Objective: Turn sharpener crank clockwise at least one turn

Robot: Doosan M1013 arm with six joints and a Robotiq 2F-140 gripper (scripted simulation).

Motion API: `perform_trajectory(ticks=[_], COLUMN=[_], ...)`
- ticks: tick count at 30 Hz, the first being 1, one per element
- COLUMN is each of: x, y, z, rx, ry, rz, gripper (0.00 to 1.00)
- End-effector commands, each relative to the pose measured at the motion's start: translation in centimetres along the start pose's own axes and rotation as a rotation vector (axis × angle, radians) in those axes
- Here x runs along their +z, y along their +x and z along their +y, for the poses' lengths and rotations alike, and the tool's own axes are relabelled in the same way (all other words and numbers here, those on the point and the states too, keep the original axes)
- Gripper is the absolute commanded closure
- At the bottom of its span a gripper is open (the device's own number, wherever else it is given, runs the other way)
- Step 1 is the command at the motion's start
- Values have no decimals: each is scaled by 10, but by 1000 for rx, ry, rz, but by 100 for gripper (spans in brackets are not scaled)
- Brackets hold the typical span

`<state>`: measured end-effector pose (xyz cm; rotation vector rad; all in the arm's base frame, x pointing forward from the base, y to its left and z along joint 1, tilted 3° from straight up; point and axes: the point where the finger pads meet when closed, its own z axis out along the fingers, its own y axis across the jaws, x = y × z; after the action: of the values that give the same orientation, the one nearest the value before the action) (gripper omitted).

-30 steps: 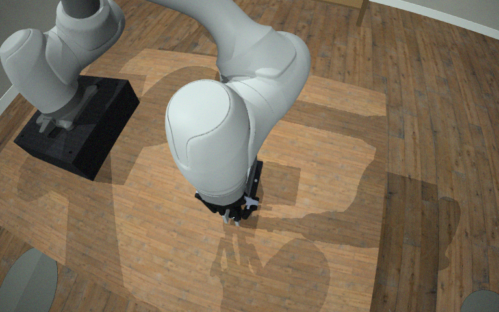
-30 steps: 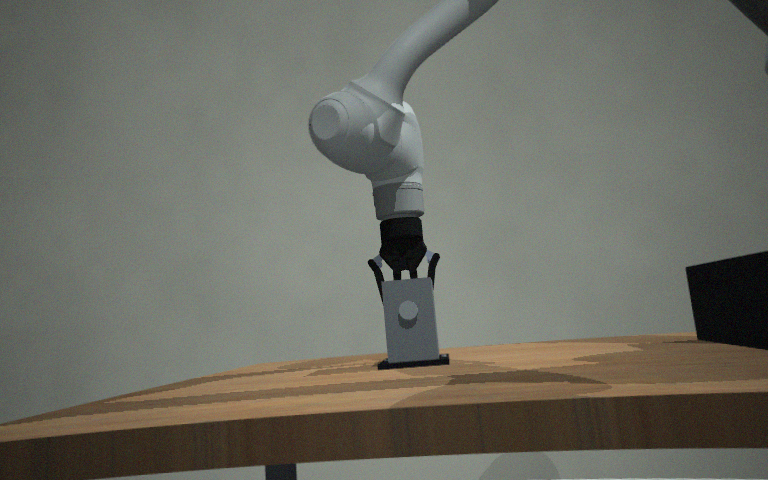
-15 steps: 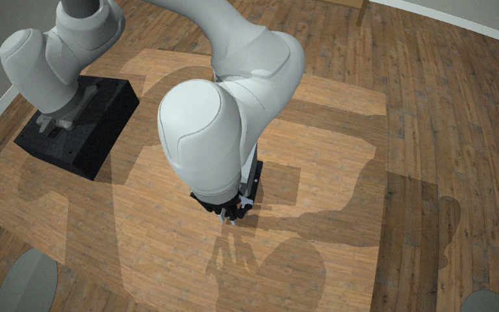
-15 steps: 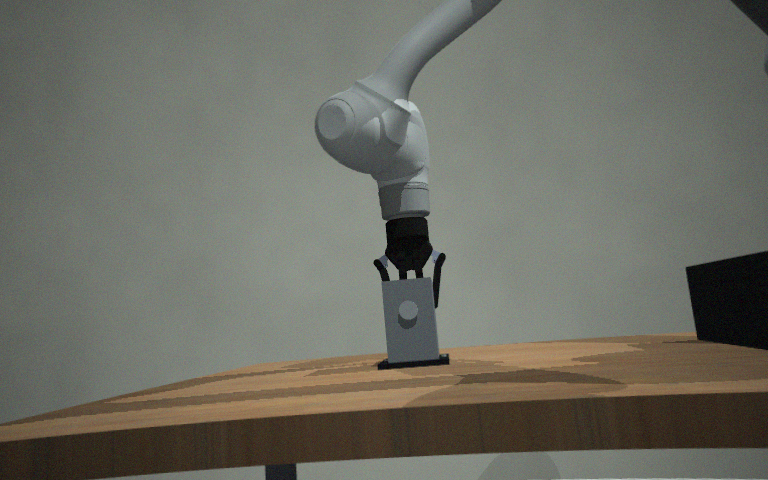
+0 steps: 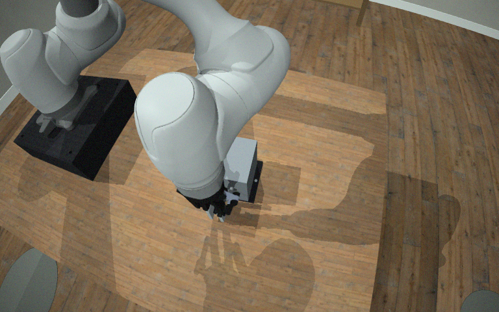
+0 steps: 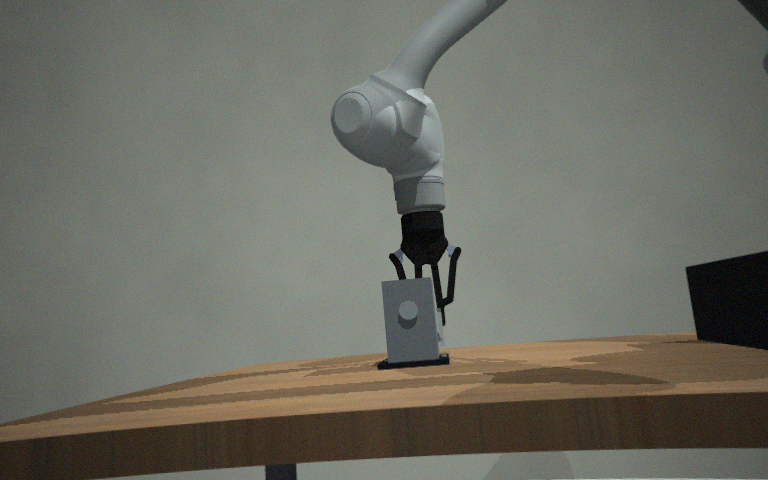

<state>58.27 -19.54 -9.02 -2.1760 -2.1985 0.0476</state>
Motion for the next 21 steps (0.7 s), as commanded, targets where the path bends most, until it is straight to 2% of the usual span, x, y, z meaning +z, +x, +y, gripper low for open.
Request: perform_trajectory(ticks=[1, 21], x=[-4, -28], y=[0, 0], z=[-5, -23], rx=[0, 0], ry=[0, 0], rz=[0, 0], gripper=[100, 100])
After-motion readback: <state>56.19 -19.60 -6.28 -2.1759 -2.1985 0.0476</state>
